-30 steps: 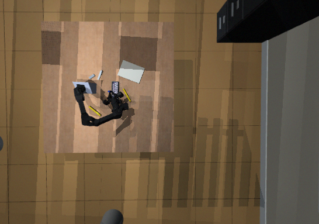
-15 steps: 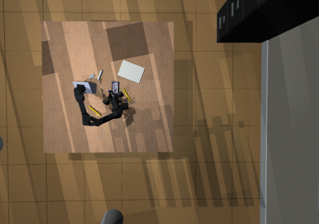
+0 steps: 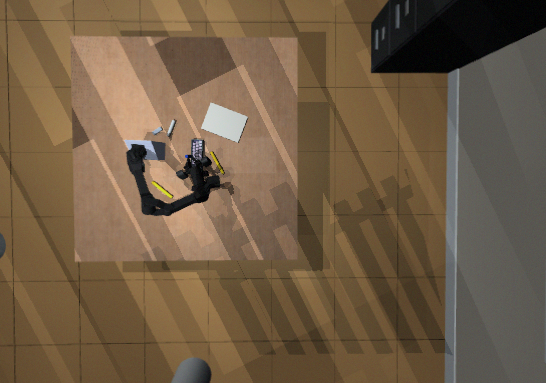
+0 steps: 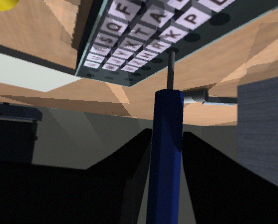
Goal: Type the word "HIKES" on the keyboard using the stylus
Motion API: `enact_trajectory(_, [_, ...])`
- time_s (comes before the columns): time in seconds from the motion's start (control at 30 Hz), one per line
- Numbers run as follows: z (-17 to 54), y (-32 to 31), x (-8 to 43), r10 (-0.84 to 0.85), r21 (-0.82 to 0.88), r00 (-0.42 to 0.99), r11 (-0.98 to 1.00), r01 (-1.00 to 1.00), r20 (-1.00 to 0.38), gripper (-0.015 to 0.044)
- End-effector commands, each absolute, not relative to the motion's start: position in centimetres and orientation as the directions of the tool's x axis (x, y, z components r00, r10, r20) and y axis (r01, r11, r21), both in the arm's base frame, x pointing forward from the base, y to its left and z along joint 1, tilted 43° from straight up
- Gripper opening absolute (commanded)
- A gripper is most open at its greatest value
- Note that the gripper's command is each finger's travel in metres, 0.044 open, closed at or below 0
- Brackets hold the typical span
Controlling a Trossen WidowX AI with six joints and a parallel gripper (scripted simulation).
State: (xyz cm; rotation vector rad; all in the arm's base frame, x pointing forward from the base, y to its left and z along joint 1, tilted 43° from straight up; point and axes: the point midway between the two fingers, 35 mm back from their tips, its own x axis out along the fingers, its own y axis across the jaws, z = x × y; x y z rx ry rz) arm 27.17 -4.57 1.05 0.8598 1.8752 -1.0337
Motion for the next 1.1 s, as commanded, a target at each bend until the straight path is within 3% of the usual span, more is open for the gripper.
enact_trajectory(0.0, [0.84,-4.77,27.16,0.172,-0.332,-0.441,0.438,0.835,-0.881,0.0081])
enact_trajectory(1.07, [0.00,-5.56,27.23,0.172,-0.332,-0.441,0.438,0.835,-0.881,0.0081])
